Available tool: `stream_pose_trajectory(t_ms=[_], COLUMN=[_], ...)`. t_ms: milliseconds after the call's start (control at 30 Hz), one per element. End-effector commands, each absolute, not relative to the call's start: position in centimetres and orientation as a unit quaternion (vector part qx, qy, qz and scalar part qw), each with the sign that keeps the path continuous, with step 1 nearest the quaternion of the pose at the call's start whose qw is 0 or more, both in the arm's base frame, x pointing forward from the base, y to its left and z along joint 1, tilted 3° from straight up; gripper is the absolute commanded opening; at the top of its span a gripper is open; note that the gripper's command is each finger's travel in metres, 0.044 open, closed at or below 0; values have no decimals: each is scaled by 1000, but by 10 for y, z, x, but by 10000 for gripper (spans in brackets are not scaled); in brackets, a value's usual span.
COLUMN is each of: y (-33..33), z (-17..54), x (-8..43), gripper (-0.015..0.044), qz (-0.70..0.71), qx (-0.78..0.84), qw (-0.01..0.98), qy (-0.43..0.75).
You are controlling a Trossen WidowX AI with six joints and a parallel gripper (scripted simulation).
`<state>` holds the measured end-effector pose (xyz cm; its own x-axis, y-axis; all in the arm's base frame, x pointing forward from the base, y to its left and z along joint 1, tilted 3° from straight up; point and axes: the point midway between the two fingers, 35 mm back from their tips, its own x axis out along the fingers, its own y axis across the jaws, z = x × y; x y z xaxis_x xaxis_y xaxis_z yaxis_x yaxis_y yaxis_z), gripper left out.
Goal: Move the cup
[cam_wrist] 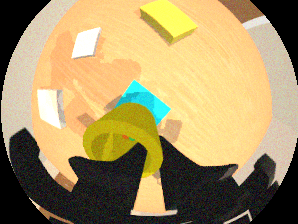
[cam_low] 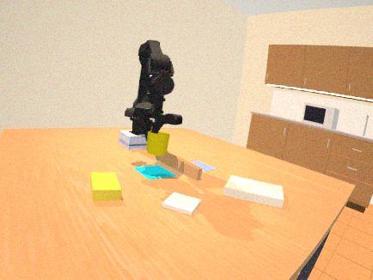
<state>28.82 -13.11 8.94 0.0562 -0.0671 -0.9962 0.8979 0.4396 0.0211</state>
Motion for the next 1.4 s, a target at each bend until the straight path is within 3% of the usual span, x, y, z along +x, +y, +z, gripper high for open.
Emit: stream_pose_trajectory(t_ms=[0, 1367], y=[-131, -136], z=[80, 34], x=[287, 290], gripper=[0, 0], qz=[-382, -384], qx=[365, 364], qw=[625, 627], qy=[574, 571])
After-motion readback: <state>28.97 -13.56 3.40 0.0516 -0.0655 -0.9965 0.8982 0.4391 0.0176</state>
